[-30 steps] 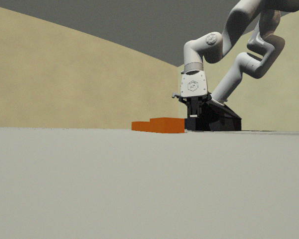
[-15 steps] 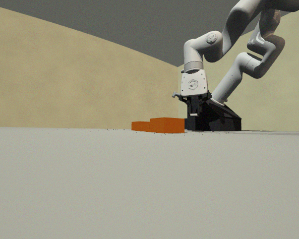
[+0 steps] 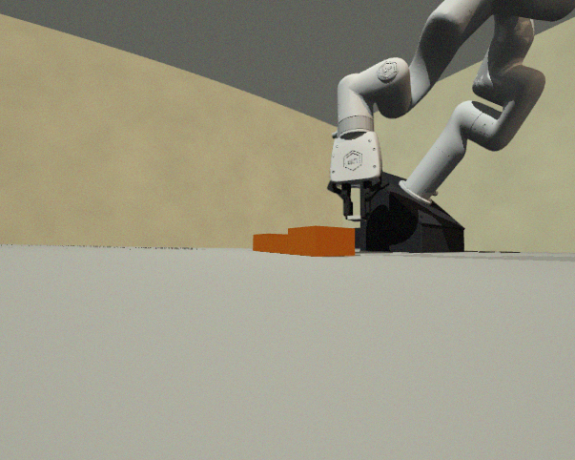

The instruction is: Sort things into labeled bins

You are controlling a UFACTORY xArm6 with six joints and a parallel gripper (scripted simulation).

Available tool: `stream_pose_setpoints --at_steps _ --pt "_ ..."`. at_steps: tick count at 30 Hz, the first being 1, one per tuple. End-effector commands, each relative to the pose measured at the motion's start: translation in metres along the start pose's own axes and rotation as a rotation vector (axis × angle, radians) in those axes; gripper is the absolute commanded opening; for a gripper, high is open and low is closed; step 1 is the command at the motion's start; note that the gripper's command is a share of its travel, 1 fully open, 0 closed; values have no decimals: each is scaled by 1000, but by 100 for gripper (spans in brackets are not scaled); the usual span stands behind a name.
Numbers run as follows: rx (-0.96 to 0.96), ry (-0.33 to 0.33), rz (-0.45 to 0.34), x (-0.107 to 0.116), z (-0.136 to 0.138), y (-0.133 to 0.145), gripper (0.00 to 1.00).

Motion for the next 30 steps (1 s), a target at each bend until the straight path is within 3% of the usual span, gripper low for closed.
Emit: stream_pose_setpoints --at_steps 1,6,9,19,30 --pt "1 2 0 -1 -37 10 0" --pt "1 2 0 -1 -39 10 0" --pt "151 2 -1 -1 -57 14 0" --pt "378 -9 3 -1 -116 26 0" --pt "632 -14 9 -1 -118 27 0"
Point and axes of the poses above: the point where the finger pads meet when closed, its own x axis back along the fingers, its own z axis across the jaws, y = z × x, the point moved 1 cm from there along x, back along the fingers, and after that the axes turned 10 degrees about x, right-handed, at the moved point
